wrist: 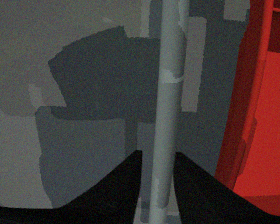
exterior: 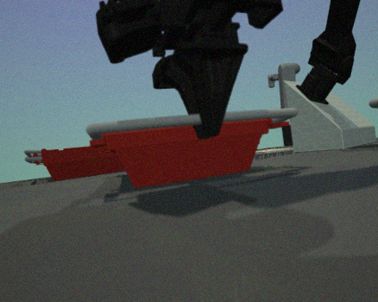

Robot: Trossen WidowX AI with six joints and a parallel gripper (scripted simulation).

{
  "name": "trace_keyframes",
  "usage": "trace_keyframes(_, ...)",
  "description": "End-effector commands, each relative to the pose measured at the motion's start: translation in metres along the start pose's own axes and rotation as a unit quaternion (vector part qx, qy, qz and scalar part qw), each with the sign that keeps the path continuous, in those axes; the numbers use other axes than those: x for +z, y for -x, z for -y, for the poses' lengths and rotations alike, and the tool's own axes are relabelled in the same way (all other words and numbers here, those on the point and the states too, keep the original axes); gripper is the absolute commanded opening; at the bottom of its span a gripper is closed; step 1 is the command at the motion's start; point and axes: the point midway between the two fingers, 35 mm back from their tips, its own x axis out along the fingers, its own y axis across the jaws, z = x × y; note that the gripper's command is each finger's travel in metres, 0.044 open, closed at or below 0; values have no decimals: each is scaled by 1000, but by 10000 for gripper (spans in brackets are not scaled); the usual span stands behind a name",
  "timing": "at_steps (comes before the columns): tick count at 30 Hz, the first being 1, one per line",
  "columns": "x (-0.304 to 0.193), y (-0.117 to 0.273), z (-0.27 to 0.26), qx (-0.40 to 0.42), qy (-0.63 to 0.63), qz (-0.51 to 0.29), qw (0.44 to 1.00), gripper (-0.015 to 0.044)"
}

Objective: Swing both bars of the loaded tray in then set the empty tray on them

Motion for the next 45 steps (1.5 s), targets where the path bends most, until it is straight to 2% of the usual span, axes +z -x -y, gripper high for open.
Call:
trace_keyframes(1, -1, -7, 2, 1, -5, 0, 1000, 89)
trace_keyframes(18, -1, 28, 37, 0, -5, 0, 1000, 89)
trace_keyframes(36, -1, 8, 78, -1, -6, 0, 1000, 89)
trace_keyframes(45, 0, 50, 74, -2, -6, 0, 1000, 89)
